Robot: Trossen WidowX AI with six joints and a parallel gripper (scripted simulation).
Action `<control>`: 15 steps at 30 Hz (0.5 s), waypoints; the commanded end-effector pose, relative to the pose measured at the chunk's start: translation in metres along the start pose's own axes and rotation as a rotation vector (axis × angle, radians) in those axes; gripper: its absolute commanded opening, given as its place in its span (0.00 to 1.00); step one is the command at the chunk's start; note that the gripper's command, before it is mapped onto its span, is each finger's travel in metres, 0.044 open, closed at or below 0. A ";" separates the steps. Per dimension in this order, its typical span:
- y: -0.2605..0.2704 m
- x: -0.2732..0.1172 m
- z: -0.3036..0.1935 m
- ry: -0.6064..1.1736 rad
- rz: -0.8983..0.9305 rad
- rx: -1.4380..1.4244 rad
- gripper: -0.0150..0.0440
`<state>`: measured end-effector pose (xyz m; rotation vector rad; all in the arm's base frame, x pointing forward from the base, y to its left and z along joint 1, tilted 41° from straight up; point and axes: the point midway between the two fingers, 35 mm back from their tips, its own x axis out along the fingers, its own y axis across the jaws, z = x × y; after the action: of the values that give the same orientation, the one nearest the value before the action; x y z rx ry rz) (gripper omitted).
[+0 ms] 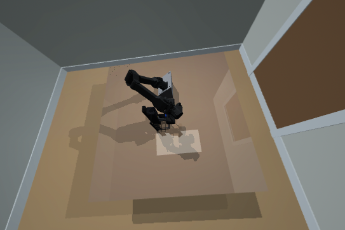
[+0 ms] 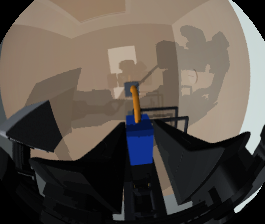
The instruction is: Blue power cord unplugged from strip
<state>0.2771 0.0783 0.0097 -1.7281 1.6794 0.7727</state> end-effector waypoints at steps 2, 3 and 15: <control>0.001 -0.002 0.010 0.001 -0.004 -0.008 0.30; 0.001 -0.001 0.006 0.003 -0.004 -0.008 0.34; 0.001 -0.002 0.007 0.004 -0.004 -0.008 0.88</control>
<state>0.2760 0.0828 0.0069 -1.7356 1.6776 0.7782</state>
